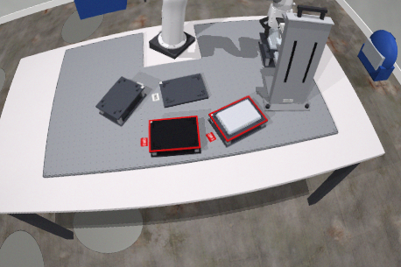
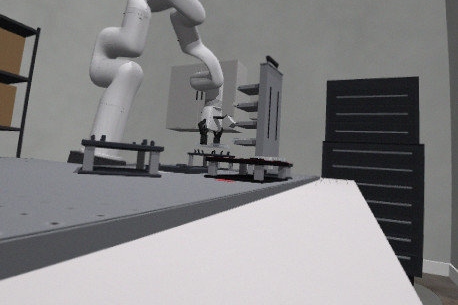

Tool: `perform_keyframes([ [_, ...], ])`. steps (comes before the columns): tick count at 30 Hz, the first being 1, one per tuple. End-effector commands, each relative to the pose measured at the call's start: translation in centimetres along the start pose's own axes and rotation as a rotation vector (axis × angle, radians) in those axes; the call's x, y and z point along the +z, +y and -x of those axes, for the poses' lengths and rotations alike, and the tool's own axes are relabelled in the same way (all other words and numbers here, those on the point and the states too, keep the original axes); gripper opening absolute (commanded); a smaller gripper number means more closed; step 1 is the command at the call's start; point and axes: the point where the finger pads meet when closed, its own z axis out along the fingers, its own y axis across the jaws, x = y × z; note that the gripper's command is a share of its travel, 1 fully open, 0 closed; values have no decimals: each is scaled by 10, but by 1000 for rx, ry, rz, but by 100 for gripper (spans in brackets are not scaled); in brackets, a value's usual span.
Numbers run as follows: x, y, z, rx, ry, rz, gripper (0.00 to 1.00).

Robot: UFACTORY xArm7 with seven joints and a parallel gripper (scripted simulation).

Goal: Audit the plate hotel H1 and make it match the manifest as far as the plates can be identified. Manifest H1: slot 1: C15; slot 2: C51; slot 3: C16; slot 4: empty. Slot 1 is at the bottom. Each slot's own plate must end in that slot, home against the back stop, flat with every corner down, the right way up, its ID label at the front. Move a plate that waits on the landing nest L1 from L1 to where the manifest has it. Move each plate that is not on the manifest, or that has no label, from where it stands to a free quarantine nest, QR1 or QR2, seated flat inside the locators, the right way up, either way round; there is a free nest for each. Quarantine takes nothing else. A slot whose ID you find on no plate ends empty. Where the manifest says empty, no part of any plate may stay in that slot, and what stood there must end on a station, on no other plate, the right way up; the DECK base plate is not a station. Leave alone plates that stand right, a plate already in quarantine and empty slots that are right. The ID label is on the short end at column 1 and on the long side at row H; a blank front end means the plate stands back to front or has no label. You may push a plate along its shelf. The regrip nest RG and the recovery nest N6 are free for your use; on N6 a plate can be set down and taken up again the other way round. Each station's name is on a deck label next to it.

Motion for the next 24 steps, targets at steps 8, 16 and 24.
perform_keyframes([
  [8, -4, -2, 0, 0, 0, -5, 0],
  [16, -8, -2, 0, 0, 0, -5, 0],
  [24, -14, -2, 0, 0, 0, -5, 0],
])
